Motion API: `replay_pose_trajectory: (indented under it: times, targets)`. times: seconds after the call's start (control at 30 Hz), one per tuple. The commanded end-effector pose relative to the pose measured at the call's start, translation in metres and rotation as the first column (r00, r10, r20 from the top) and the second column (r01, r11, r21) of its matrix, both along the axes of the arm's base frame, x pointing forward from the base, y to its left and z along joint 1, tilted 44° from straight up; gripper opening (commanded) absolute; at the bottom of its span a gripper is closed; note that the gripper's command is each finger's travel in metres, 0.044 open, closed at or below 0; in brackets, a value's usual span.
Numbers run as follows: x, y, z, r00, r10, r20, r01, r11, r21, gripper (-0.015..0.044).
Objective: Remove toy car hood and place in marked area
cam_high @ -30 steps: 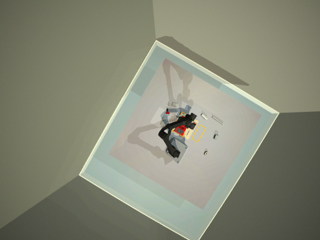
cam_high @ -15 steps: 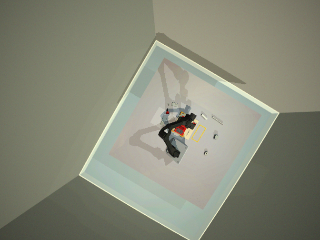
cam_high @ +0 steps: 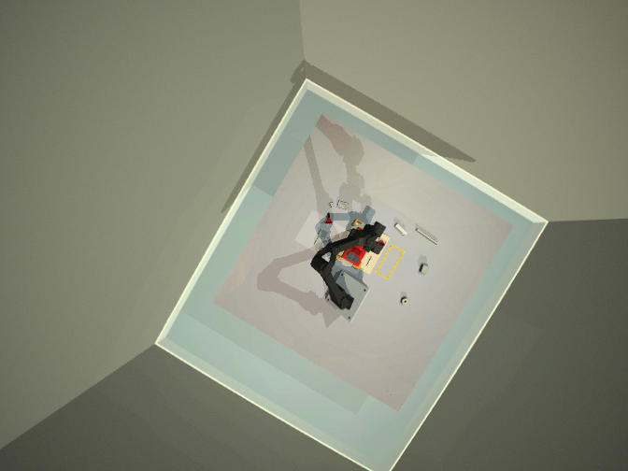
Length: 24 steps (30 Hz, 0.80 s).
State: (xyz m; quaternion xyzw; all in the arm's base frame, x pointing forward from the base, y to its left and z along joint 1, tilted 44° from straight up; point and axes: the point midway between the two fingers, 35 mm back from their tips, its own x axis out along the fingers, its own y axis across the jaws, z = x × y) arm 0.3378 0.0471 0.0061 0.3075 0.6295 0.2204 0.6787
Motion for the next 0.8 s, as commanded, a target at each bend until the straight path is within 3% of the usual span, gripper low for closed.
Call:
replay_pose_trajectory:
  times: [0.0,0.07,0.77]
  targets:
    - [0.000,-0.002,0.002,1.000,0.002,0.004,-0.002,1.000,-0.002,0.0032]
    - [0.000,-0.003,0.003,1.000,0.002,0.004,-0.002,1.000,-0.002,0.0000]
    - [-0.002,-0.013,0.013,1.000,0.001,0.003,-0.001,1.000,-0.002,0.0000]
